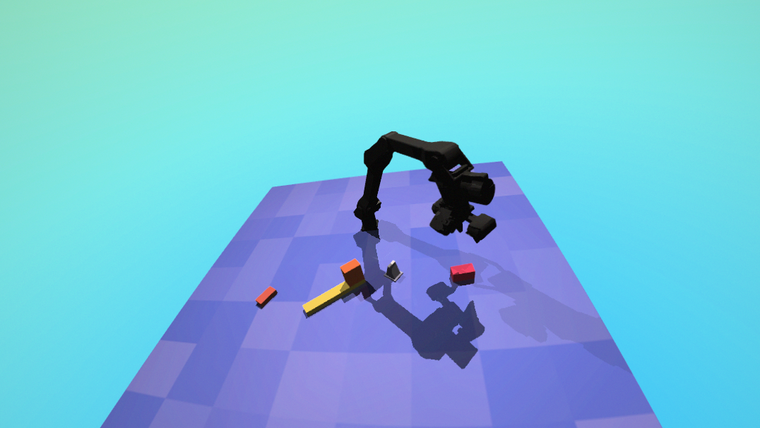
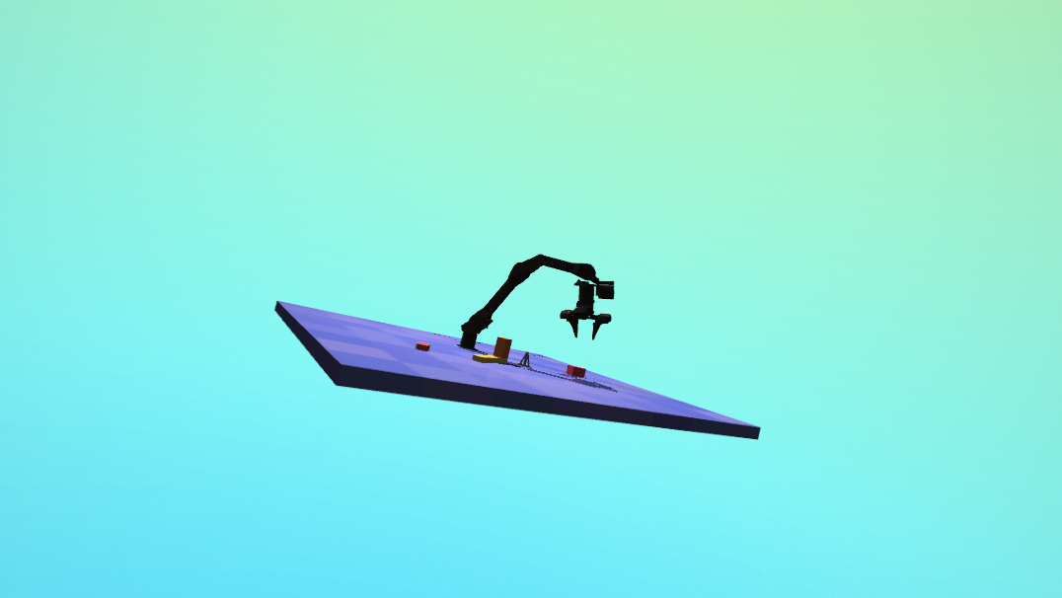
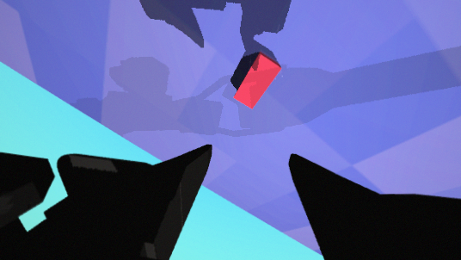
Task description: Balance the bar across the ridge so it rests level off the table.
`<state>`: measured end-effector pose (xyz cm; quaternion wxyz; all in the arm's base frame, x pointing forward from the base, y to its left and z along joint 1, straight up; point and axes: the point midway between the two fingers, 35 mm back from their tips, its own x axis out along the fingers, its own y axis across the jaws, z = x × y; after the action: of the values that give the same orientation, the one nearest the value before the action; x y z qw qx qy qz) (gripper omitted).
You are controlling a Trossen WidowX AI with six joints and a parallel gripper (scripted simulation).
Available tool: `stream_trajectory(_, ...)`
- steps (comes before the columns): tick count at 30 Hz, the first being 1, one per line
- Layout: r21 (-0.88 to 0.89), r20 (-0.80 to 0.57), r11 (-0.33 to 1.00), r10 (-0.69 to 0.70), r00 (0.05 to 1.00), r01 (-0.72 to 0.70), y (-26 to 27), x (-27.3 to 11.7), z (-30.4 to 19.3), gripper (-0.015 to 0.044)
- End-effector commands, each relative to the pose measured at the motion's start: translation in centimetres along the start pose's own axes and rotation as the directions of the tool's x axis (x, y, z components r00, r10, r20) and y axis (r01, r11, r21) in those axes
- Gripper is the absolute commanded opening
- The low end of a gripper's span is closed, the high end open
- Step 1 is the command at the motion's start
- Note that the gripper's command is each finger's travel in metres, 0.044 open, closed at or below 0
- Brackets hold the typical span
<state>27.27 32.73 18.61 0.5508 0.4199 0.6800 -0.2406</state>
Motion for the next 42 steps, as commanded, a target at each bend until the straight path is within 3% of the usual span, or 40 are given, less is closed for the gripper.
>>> stream_trajectory(1,-0.008,0.028,1.0,0.006,1.0,-0.006,0.0,-0.7,2.5,0.0315)
stream_trajectory(21,-0.035,0.146,0.999,0.017,0.989,-0.012,-1.2,-4.5,15.1,0.0315)
stream_trajectory(42,-0.05,0.245,0.998,-0.028,0.969,0.042,-6.7,-8.5,26.3,0.0315)
